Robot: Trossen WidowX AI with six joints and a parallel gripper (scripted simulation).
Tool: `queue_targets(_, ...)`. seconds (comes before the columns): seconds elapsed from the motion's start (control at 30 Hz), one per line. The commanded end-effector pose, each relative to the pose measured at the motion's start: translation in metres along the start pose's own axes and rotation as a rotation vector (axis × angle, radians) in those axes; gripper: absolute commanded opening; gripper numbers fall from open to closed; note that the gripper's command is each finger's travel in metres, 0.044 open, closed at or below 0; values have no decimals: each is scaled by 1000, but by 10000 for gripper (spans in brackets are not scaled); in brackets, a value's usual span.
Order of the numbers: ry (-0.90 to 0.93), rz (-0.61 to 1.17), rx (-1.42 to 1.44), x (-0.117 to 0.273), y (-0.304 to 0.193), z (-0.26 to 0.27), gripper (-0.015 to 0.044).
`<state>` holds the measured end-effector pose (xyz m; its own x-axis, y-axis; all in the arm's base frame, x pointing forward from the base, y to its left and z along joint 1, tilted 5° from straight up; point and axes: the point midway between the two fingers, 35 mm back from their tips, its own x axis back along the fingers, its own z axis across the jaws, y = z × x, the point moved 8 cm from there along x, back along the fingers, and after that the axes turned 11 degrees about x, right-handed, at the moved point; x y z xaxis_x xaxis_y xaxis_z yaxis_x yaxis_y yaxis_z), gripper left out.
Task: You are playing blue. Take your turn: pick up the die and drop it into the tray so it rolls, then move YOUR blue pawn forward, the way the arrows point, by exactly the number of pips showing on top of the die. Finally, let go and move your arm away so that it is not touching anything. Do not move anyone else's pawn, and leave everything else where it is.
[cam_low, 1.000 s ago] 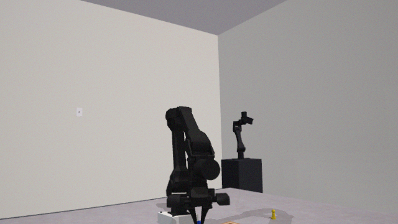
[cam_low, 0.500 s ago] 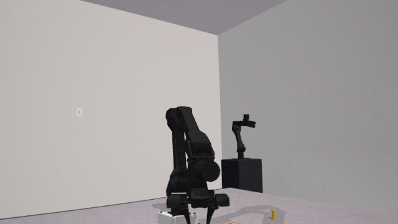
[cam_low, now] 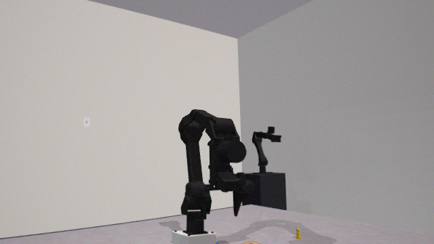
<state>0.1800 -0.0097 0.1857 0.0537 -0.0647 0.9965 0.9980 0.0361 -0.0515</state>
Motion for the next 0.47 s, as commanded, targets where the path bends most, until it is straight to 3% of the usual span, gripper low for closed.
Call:
queue_targets(0.0, -5, -18, 255, 38, -3, 11, 440)
queue_targets(0.43, -7, -23, 193, 31, 0, 9, 440)
